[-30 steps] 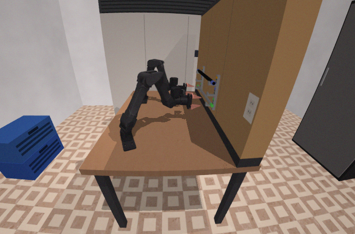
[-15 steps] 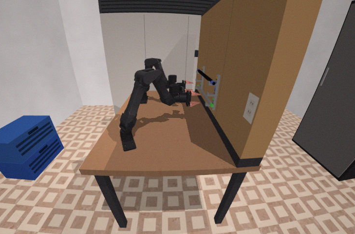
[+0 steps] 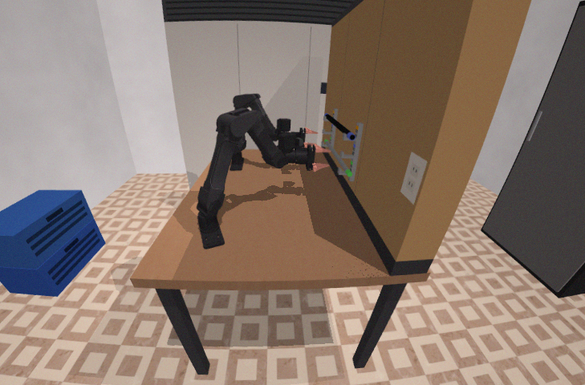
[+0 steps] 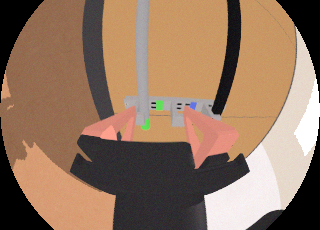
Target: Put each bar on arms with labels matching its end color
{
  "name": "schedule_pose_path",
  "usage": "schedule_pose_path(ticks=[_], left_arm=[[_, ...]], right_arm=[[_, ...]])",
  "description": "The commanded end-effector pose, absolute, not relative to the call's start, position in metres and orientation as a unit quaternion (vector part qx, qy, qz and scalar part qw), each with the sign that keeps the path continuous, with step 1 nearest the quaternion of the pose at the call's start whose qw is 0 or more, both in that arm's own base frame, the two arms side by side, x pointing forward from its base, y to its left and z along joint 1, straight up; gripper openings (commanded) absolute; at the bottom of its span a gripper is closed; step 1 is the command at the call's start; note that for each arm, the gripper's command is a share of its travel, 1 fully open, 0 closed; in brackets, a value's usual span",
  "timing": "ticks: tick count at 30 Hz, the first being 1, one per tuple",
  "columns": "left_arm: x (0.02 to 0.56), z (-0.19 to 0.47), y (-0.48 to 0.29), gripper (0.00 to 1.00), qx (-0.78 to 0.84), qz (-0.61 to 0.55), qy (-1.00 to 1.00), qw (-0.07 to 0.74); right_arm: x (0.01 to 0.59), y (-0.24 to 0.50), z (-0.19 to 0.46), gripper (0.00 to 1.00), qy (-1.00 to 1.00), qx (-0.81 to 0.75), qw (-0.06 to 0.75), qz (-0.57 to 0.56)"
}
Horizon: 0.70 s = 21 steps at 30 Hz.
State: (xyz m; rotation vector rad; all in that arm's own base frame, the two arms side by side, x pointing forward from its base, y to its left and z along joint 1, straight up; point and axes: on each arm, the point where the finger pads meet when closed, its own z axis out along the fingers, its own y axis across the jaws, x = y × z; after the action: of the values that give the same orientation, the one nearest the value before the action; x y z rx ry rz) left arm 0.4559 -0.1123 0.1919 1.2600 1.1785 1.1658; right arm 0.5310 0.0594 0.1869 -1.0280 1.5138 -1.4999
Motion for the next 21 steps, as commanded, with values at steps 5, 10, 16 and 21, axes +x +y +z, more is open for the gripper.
schedule_pose_path(ticks=[5, 10, 16, 21], left_arm=[[0.458, 0.227, -0.117, 0.67, 0.514, 0.485, 0.485, 0.515], [0.458, 0.235, -0.117, 0.67, 0.514, 0.485, 0.485, 0.515], [0.458, 0.250, -0.117, 0.68, 0.514, 0.485, 0.485, 0.515], [0.458, 0.262, -0.117, 0.68, 0.514, 0.485, 0.485, 0.515]], right_arm=[[0.533, 0.065, 0.227, 0.66, 0.589, -0.392, 0.392, -0.588], [0.532, 0.066, 0.234, 0.66, 0.589, -0.392, 0.392, -0.588], [0.532, 0.066, 0.249, 0.67, 0.589, -0.392, 0.392, -0.588], [0.532, 0.066, 0.262, 0.67, 0.589, -0.392, 0.392, -0.588]])
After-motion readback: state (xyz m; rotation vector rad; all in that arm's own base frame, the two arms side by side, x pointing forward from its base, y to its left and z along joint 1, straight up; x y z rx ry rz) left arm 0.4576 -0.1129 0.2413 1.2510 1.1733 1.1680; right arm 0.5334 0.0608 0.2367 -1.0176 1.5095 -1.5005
